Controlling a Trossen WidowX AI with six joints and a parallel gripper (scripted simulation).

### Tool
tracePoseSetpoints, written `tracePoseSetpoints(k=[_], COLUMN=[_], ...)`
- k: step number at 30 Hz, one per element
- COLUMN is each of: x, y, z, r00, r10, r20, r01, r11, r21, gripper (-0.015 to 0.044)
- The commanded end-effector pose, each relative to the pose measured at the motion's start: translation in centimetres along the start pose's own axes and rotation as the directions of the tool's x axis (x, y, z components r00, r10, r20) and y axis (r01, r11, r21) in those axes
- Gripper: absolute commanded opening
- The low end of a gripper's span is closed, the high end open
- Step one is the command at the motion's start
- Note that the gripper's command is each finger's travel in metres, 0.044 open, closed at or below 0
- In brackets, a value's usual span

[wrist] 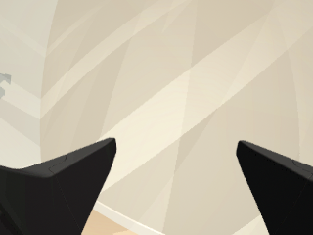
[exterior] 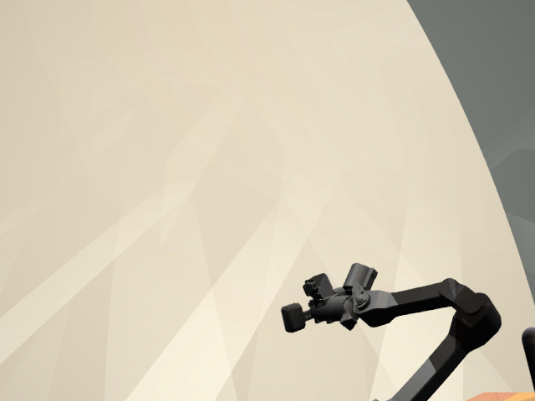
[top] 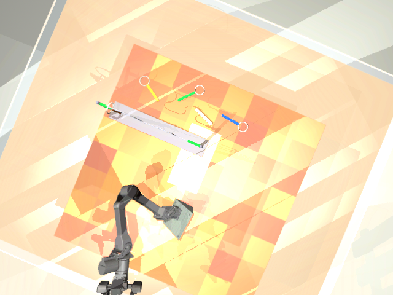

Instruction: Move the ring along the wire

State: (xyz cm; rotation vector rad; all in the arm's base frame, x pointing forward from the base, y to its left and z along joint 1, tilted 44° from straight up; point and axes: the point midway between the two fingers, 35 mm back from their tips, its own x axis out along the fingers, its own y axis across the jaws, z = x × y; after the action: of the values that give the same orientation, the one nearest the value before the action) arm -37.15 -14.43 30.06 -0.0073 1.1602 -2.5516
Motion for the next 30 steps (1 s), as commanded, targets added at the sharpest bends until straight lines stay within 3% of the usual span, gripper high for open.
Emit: tracePoseSetpoints(k=[1, 9, 24, 30], x=[0.0, -1.2, -9.2, -12.3], y=[0.1, 4.0, 13.4, 13.7], z=[0.1, 5.6, 17.6, 19.3], r00=[1.0, 0.986, 0.837, 0.781], r10=[0.001, 0.097, 0.332, 0.378], r20=[0.002, 0.133, 0.435, 0.497], r01=[-0.001, -0.095, -0.317, -0.369], r11=[1.0, 0.995, 0.942, 0.921], r21=[0.0, -0.021, -0.11, -0.122], gripper=[0.0374, 0.0164, 0.016, 0.016])
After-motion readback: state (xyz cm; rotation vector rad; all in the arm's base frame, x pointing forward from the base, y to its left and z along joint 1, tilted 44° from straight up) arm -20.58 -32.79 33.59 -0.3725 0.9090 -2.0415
